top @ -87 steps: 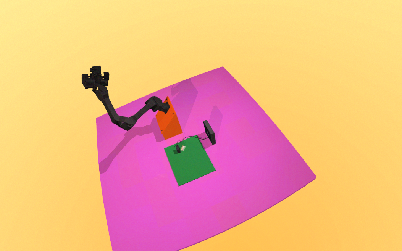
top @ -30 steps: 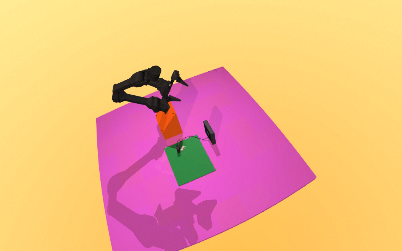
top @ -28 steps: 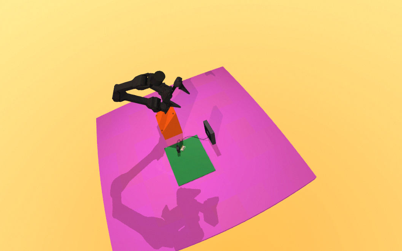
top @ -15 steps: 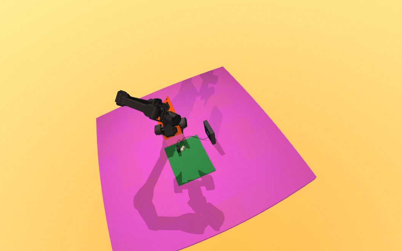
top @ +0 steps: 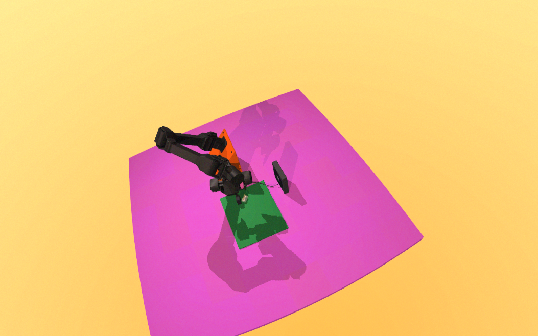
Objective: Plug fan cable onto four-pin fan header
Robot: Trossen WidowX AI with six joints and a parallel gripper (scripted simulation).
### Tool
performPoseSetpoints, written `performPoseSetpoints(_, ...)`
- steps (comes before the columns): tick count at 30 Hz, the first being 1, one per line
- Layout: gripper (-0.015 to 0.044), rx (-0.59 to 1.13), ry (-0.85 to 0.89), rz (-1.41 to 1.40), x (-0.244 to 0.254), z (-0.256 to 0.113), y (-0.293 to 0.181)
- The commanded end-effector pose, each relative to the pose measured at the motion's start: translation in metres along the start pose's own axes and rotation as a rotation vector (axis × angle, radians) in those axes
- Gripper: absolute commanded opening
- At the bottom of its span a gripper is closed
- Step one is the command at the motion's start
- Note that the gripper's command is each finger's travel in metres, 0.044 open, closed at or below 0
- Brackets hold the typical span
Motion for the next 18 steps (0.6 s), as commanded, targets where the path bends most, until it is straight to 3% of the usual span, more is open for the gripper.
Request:
performPoseSetpoints(1, 0.0440, 0.004, -0.022, -0.012, -0.006, 0.046, -0.006)
performPoseSetpoints(18, 0.0440, 0.005, -0.021, -0.012, -0.007, 0.063, -0.006)
Point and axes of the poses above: the point midway between the two fingers, 35 mm back from their tips, its own z axis out along the fingers, its own x axis across the jaws, y = z × x, the point moved 6 cm from there along -z, back along the fingers, and after that the axes turned 10 degrees about z, right-handed, at the moved point
